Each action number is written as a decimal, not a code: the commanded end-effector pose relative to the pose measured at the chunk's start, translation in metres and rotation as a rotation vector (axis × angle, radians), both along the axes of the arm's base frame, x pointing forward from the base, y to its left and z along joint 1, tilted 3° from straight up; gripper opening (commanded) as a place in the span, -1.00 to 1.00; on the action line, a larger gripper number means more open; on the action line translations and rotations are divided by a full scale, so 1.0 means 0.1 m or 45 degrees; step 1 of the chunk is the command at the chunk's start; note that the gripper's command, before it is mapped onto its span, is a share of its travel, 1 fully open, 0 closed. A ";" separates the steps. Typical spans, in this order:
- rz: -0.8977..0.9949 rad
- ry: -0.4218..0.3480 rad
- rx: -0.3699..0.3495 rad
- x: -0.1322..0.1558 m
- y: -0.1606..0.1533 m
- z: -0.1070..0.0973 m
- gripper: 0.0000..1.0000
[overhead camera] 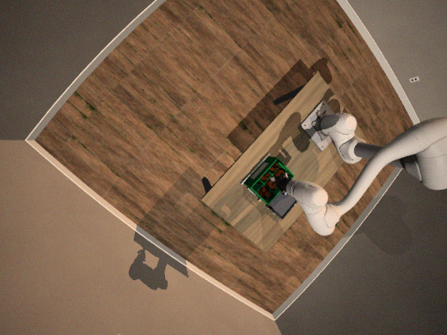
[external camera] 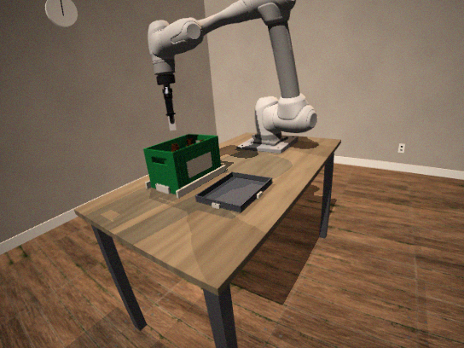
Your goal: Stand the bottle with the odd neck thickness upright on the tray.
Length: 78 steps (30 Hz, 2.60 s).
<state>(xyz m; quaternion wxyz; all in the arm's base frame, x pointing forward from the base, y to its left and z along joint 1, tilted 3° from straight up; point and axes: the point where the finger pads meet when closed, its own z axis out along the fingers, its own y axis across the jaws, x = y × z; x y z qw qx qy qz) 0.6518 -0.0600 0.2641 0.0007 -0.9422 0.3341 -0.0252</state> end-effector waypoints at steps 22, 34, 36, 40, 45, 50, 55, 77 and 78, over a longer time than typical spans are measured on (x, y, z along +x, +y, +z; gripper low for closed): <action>-0.001 0.001 -0.002 0.02 -0.03 0.00 -0.24; -0.001 0.001 -0.002 0.02 -0.03 0.00 -0.24; -0.001 0.001 -0.002 0.02 -0.03 0.00 -0.24; -0.001 0.001 -0.002 0.02 -0.03 0.00 -0.24; -0.001 0.001 -0.002 0.02 -0.03 0.00 -0.24; -0.001 0.001 -0.002 0.02 -0.03 -0.01 -0.24; -0.001 0.001 -0.002 0.02 -0.03 -0.03 -0.24; -0.001 0.001 -0.002 0.03 -0.04 -0.25 -0.24; -0.001 0.001 -0.002 0.03 -0.04 -0.26 -0.24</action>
